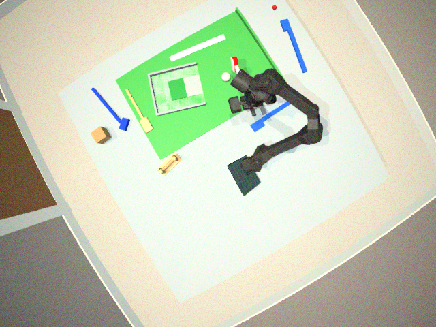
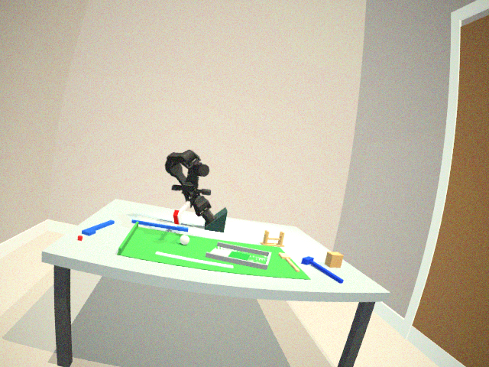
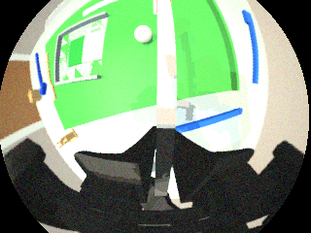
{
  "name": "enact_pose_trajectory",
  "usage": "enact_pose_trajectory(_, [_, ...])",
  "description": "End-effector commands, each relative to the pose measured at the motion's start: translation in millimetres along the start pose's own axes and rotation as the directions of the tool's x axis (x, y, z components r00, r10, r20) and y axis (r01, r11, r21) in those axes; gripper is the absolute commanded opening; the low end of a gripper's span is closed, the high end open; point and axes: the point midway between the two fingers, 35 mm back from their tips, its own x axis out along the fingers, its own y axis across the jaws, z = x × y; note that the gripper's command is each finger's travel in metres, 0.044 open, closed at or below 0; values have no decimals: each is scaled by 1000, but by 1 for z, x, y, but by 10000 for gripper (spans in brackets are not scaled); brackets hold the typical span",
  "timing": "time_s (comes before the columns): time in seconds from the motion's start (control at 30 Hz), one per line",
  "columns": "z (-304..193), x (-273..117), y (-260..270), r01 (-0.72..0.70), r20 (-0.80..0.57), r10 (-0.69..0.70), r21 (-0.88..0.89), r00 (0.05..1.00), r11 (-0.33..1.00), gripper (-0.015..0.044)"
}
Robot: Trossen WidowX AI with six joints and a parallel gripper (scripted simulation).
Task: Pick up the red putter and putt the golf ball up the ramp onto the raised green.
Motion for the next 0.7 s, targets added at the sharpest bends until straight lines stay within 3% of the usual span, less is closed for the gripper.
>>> enact_pose_trajectory(0.0, [-1,7,-3,15,-6,-15,21,1000,1000,0])
enact_pose_trajectory(0.23, [-2,39,-4,51,-53,-48,64,997,997,0])
enact_pose_trajectory(0.67, [-2,53,-4,52,-54,-48,65,997,997,0])
